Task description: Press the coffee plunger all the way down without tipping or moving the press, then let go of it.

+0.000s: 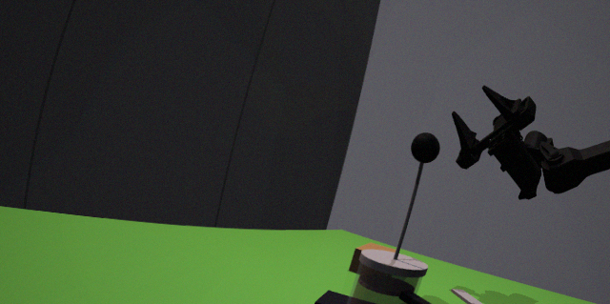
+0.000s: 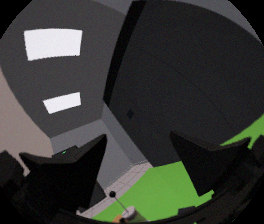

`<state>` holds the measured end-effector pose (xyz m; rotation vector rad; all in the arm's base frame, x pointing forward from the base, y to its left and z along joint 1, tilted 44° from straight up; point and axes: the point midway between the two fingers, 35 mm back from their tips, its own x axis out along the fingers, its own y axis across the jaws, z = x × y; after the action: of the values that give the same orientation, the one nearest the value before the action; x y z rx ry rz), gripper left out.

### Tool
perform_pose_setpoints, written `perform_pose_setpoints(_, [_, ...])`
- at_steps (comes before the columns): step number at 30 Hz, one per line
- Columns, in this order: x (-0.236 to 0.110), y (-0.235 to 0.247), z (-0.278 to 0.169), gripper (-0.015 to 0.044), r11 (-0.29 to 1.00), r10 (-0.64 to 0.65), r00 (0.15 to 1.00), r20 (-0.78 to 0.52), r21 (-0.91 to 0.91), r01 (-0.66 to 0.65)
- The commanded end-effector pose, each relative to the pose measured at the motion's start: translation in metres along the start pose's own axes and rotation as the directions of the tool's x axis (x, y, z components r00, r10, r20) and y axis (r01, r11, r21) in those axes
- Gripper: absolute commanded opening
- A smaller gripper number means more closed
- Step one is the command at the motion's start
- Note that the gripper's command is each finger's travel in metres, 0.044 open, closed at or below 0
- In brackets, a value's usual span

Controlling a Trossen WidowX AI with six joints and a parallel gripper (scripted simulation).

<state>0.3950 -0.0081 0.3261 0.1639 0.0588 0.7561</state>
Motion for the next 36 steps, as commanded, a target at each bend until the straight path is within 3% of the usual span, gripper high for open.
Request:
perform_pose_setpoints(1, [0.002,0.000,-0.001,0.0426,1.000,-0.005,1.000,-0.002,0.005,0.005])
perform_pose_setpoints(5, [0.032,0.002,-0.022,0.0440,0.996,-0.059,0.997,-0.043,0.061,0.062])
perform_pose_setpoints(9, [0.078,0.013,-0.067,0.0440,0.975,-0.162,0.973,-0.168,0.126,0.184])
perform_pose_setpoints(17, [0.128,0.066,-0.166,0.0440,0.926,-0.327,0.824,-0.462,0.020,0.378])
perform_pose_setpoints(24, [0.125,0.125,-0.236,0.0440,0.860,-0.504,0.610,-0.612,-0.292,0.417])
perform_pose_setpoints(29, [0.104,0.169,-0.264,0.0440,0.730,-0.676,0.470,-0.567,-0.600,0.327])
perform_pose_setpoints(32, [0.092,0.189,-0.267,0.0440,0.625,-0.756,0.436,-0.489,-0.737,0.257])
perform_pose_setpoints(36, [0.086,0.184,-0.274,0.0440,0.616,-0.761,0.435,-0.481,-0.746,0.253])
